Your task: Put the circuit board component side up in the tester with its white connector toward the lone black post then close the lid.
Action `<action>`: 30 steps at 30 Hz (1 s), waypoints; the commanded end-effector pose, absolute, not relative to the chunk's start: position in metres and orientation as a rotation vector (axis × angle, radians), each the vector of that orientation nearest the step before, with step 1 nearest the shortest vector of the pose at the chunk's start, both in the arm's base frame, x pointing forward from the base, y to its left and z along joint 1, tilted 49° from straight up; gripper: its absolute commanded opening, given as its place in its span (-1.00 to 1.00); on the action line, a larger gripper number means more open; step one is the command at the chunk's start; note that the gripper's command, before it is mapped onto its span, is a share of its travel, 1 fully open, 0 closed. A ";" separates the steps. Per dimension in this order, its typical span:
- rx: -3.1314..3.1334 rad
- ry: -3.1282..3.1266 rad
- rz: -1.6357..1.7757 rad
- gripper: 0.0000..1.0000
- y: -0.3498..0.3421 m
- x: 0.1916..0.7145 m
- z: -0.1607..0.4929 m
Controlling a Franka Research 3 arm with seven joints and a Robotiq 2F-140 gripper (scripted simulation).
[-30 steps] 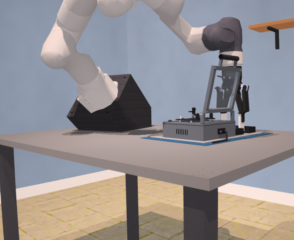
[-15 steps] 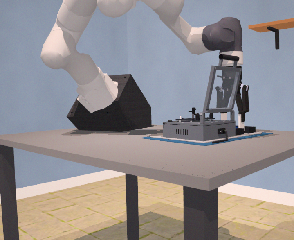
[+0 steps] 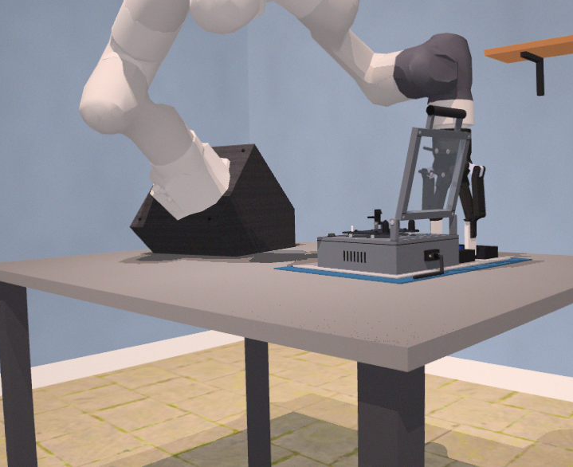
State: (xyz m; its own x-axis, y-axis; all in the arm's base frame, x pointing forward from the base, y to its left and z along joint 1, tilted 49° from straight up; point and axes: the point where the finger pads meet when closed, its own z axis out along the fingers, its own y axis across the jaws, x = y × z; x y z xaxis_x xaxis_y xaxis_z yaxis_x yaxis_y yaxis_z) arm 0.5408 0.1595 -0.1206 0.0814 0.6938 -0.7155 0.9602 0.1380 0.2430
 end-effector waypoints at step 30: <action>1.620 1.673 -0.452 -0.09 0.161 0.540 -0.120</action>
